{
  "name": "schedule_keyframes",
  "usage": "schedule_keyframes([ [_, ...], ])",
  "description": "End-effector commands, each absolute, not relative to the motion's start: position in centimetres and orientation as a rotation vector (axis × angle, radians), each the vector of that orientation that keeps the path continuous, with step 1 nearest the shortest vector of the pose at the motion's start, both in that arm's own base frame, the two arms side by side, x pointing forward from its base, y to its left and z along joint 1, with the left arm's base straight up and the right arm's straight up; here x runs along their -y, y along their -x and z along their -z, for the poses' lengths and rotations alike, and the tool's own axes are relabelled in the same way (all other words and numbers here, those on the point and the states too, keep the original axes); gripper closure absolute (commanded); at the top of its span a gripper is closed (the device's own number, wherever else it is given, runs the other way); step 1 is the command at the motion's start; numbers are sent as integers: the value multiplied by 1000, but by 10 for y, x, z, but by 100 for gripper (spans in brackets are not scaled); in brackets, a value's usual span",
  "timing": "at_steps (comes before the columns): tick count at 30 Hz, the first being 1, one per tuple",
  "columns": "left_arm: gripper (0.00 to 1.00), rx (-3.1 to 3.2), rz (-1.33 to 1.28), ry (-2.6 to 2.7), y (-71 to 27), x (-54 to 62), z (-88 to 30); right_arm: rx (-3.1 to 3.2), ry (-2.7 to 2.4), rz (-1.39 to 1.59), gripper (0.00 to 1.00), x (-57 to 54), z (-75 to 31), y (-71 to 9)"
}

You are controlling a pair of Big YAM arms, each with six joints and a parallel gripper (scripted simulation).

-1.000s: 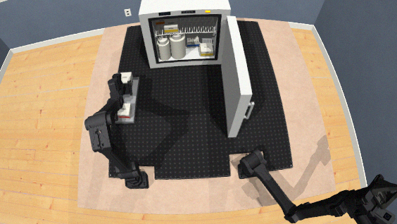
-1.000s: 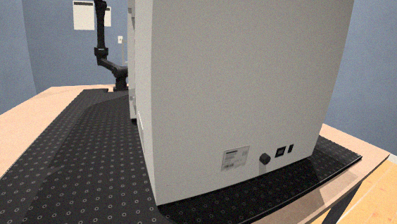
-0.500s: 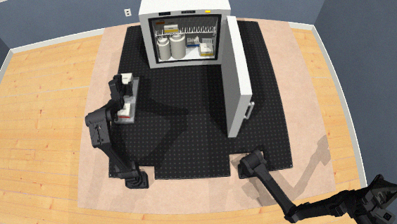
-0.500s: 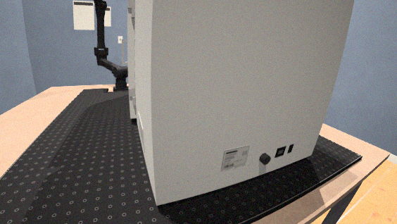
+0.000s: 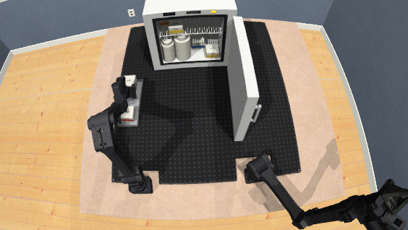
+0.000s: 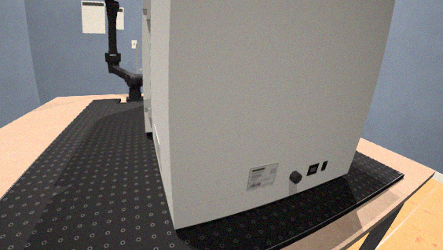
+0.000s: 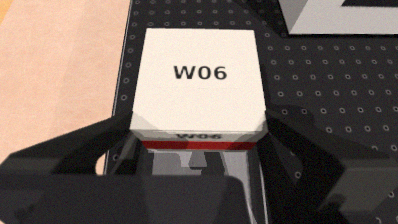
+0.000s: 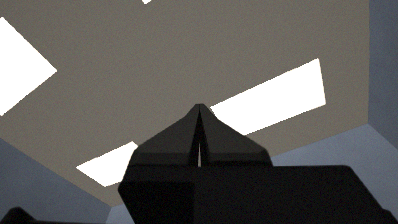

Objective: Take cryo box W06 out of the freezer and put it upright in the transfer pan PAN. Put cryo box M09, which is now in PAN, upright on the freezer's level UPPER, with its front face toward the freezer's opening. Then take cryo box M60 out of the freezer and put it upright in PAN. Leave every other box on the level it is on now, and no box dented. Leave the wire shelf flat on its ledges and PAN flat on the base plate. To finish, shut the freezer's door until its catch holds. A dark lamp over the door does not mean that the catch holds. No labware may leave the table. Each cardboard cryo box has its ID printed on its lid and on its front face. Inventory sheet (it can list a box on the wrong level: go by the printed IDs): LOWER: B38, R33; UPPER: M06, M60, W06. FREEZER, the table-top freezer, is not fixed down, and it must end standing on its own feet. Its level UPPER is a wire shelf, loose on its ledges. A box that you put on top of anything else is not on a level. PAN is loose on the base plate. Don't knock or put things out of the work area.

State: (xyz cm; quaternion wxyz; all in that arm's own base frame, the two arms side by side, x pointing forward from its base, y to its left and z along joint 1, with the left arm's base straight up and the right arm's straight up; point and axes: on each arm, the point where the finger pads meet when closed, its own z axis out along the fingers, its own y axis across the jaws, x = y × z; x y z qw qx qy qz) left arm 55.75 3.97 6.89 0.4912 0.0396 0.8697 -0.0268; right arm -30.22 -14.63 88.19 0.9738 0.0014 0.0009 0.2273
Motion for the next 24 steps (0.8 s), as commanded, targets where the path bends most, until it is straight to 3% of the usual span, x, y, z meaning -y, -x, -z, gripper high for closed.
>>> schedule_keyframes([
  [1,23,-2035,47,-125,-572,-41,-96,-31,7,-448,100,139,-885,289],
  [24,23,-2040,50,-129,-578,-38,-86,-31,7,-448,100,139,-885,289],
])
